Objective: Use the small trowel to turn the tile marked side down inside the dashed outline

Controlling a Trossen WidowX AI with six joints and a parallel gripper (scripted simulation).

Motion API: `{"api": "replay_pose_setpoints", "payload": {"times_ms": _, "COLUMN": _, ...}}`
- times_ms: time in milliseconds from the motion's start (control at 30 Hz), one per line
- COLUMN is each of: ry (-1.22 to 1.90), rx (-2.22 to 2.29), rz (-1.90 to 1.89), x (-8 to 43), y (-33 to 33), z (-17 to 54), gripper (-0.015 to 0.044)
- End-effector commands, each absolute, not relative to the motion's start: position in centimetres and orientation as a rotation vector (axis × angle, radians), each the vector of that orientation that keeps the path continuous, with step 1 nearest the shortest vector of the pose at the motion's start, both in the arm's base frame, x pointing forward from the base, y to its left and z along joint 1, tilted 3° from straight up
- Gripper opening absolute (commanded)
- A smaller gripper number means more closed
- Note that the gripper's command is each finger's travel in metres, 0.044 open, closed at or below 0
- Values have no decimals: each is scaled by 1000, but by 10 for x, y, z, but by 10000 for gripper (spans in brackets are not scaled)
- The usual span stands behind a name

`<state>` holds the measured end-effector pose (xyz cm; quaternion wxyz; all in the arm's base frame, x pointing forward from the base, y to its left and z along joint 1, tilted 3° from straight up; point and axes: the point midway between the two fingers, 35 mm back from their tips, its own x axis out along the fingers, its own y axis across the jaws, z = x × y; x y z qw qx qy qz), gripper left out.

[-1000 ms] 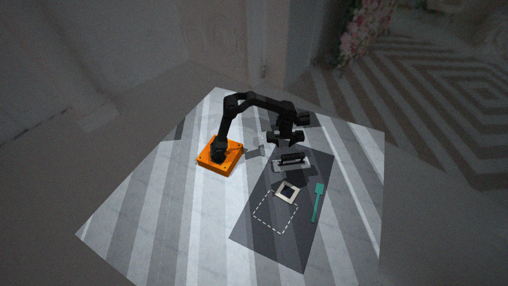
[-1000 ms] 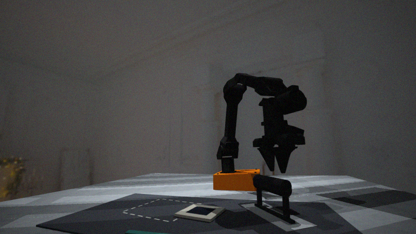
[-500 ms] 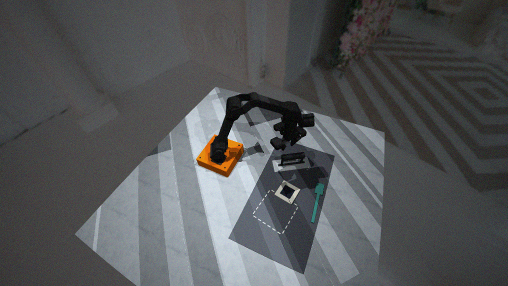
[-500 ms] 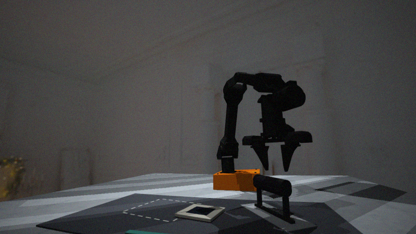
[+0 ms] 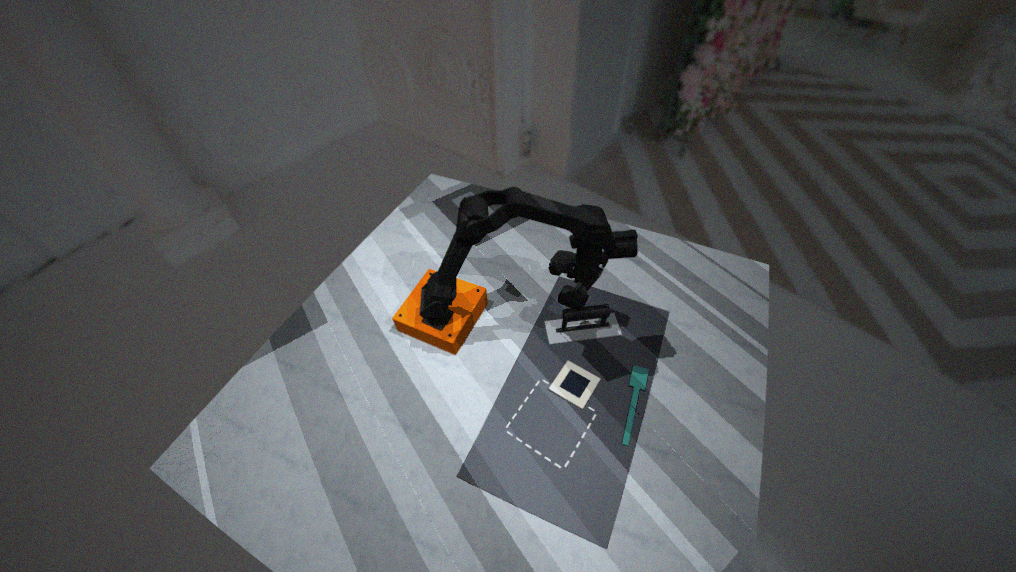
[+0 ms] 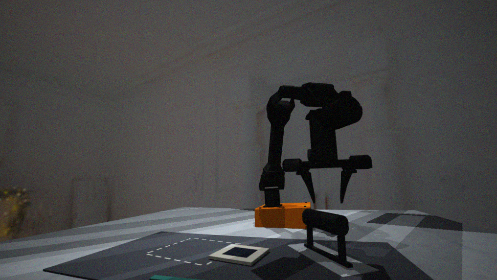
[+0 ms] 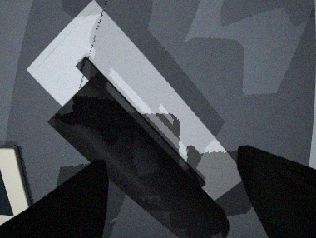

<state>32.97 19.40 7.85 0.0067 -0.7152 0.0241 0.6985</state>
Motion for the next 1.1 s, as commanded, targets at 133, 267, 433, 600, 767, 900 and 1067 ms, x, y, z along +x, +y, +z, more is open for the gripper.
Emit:
{"api": "replay_pose_setpoints", "payload": {"times_ms": 133, "ry": -246, "rx": -2377, "rz": 2325, "x": 342, "y": 189, "z": 81, "gripper": 270}}
{"api": "replay_pose_setpoints", "payload": {"times_ms": 267, "ry": -421, "rx": -2434, "rz": 2385, "x": 347, "y": 187, "z": 83, "gripper": 270}}
{"api": "replay_pose_setpoints", "payload": {"times_ms": 433, "ry": -582, "rx": -2477, "rz": 2432, "x": 351, "y": 185, "z": 84, "gripper": 270}}
{"api": "replay_pose_setpoints", "payload": {"times_ms": 600, "ry": -582, "rx": -2477, "rz": 2432, "x": 351, "y": 185, "z": 84, "gripper": 270}}
{"api": "replay_pose_setpoints", "payload": {"times_ms": 767, "ry": -553, "rx": -2465, "rz": 2423, "x": 349, "y": 186, "z": 95, "gripper": 300}}
{"api": "replay_pose_setpoints", "payload": {"times_ms": 900, "ry": -419, "rx": -2448, "rz": 2403, "x": 348, "y": 187, "z": 93, "gripper": 300}}
{"api": "replay_pose_setpoints", "payload": {"times_ms": 1067, "ry": -159, "rx": -2408, "rz": 2345, "x": 346, "y": 188, "z": 88, "gripper": 300}}
